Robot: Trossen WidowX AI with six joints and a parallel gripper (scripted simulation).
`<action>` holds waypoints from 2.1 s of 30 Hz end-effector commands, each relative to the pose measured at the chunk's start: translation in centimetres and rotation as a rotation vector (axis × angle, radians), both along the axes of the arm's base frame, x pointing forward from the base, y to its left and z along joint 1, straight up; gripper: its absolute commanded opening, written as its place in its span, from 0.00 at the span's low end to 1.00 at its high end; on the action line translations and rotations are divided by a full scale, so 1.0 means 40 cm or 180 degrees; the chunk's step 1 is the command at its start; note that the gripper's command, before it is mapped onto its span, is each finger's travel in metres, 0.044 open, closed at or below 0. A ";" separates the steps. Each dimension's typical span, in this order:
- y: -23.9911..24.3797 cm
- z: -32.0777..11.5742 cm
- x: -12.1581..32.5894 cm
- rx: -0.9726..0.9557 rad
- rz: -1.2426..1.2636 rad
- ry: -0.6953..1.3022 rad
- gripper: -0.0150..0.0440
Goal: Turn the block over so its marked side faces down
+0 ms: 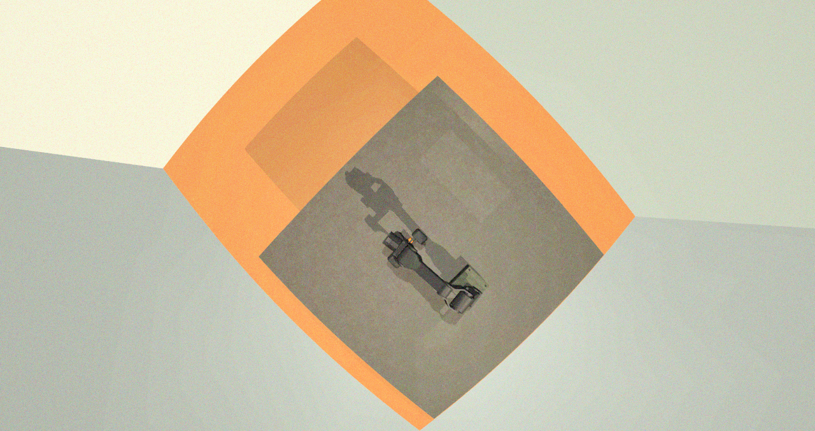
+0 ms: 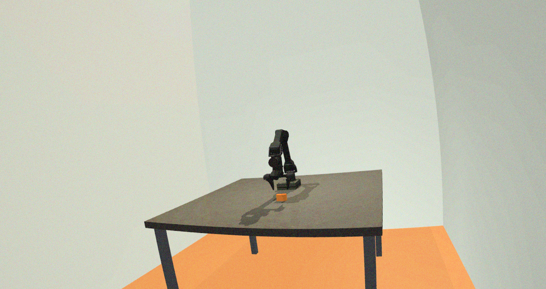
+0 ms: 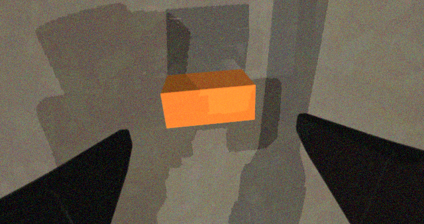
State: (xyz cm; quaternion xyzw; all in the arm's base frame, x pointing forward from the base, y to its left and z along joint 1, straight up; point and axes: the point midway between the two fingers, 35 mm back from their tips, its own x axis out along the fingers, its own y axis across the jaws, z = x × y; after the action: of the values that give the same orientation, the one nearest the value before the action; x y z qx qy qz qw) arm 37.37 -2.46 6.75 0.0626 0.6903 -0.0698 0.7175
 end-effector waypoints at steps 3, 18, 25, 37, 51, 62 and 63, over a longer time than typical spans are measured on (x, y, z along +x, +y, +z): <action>0.001 -0.036 -0.002 0.0014 0.0012 0.0006 1.00; 0.001 -0.088 0.001 0.0014 0.0012 0.0006 1.00; 0.001 -0.116 0.001 0.0014 0.0012 0.0007 1.00; 0.001 -0.118 0.001 0.0014 0.0012 0.0007 0.69; 0.001 -0.118 0.001 0.0014 0.0012 0.0007 0.53; 0.001 -0.043 -0.001 0.0014 0.0012 0.0006 0.25; 0.001 -0.043 -0.001 0.0014 0.0012 0.0006 0.25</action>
State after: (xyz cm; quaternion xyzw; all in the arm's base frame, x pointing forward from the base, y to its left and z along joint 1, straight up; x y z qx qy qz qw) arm 37.04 -2.44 4.05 0.0627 0.6955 -0.0694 0.7124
